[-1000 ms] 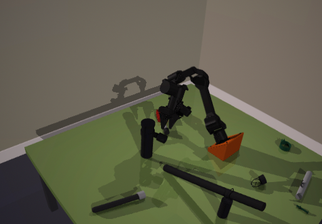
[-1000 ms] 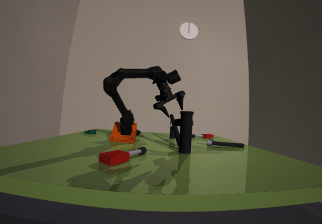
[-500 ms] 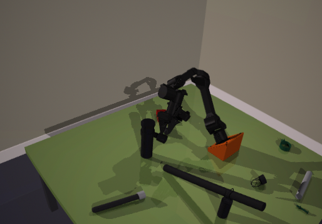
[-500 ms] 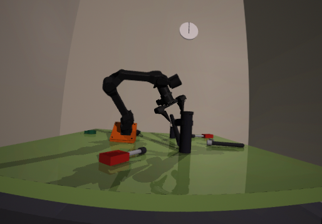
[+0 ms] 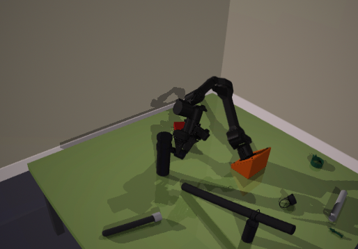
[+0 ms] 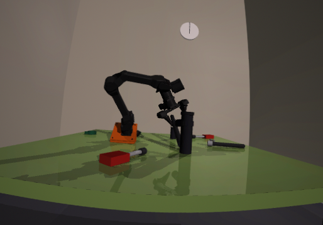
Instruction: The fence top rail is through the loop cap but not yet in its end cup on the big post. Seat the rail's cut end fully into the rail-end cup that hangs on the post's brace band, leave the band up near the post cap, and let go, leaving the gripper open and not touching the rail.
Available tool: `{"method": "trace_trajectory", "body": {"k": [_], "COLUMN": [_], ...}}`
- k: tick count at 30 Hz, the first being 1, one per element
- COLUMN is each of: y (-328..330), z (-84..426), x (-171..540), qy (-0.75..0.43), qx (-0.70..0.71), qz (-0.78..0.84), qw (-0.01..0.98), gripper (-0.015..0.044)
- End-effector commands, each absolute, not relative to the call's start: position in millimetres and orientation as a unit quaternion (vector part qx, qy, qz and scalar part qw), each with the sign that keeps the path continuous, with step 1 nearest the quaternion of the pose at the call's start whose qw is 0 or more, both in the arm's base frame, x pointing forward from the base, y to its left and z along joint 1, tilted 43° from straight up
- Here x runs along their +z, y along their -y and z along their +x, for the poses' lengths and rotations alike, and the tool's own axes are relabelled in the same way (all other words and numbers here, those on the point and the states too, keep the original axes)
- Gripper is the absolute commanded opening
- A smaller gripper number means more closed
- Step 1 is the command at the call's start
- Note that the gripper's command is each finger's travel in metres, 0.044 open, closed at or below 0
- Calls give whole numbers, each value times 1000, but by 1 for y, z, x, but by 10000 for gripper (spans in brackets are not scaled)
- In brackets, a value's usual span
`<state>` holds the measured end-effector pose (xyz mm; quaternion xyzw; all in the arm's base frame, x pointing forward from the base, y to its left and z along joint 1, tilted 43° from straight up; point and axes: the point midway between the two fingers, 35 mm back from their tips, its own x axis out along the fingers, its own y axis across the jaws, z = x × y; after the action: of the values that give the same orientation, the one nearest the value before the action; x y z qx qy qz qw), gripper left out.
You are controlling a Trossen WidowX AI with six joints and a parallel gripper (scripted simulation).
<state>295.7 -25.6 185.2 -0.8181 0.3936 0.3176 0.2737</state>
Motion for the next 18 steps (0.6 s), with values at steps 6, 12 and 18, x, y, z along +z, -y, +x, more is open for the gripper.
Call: {"method": "trace_trajectory", "body": {"k": [6, 12, 18], "y": [33, 38, 43], "z": [301, 305, 308], "x": [172, 165, 159], "qy": [-393, -393, -393], "qx": [322, 322, 321], "qz": [-817, -818, -818], "qw": [271, 271, 270], "gripper": [440, 440, 440]}}
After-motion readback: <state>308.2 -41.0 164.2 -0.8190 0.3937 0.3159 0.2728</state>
